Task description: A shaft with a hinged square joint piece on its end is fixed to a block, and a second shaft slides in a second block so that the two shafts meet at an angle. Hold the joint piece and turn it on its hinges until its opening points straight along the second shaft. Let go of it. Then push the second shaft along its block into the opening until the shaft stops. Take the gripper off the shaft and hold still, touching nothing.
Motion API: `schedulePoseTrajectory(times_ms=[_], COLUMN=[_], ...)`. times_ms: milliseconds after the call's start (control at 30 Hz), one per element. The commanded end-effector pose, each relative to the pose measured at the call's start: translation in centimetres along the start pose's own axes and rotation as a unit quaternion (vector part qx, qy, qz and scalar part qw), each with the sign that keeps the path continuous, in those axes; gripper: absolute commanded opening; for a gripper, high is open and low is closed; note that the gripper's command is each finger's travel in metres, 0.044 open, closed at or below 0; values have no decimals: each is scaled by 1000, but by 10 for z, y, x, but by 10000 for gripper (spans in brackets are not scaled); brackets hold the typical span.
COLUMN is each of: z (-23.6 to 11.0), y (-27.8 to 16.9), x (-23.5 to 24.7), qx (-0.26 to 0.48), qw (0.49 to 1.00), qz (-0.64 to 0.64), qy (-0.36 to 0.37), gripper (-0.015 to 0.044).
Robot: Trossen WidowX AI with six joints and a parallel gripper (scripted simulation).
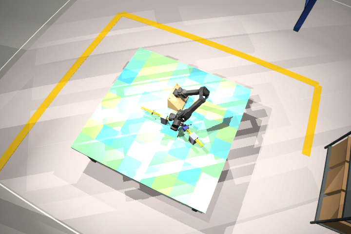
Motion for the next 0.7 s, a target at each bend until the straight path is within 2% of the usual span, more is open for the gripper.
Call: schedulePoseTrajectory(times_ms=[0, 500, 667], z=[-1, -1, -1], y=[-2, -2, -2], x=[0, 0, 0], qx=[-12, -9, -9], qw=[1000, 1000, 1000], qz=[6, 3, 3], qy=[-1, 0, 0], gripper=[0, 0, 131])
Point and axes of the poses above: the point midway between the two fingers, 35 mm back from their tips, its own z axis out along the fingers, its own x axis across the jaws, y = z × x, the point moved 10 cm from there along -z, back along the fingers
